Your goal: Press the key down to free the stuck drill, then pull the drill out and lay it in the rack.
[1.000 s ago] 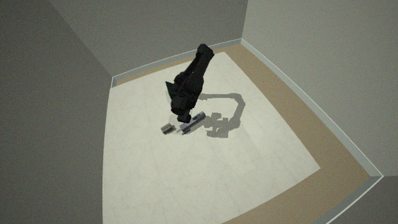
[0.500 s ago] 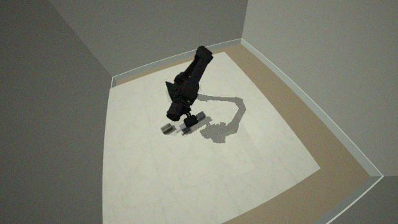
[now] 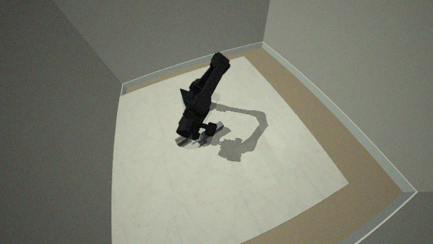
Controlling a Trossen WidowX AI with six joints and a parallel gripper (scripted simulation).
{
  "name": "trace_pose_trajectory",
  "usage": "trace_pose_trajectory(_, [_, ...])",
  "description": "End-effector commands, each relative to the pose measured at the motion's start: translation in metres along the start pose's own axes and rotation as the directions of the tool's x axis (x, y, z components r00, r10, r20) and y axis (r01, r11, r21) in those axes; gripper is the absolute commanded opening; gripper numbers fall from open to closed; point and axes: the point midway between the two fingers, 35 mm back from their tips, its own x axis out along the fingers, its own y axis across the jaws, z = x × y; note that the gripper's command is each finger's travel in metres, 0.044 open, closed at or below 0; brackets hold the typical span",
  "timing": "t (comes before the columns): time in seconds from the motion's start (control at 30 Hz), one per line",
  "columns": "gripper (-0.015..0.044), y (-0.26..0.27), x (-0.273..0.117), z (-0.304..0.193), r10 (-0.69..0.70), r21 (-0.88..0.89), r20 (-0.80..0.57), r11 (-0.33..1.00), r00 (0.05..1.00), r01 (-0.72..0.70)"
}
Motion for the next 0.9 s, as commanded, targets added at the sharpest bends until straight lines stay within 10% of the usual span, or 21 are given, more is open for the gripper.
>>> trace_pose_trajectory(0.0, [0.044, -0.022, 0.018, 0.025, -0.012, -0.742, 0.017, 0.67, 1.0, 0.021])
trace_pose_trajectory(0.43, [0.044, -0.037, 0.033, 0.042, -0.021, -0.996, 0.032, 0.083, 0.999, 0.034])
trace_pose_trajectory(0.87, [0.044, -0.048, 0.049, 0.054, -0.026, -0.842, 0.03, -0.539, 0.999, 0.011])
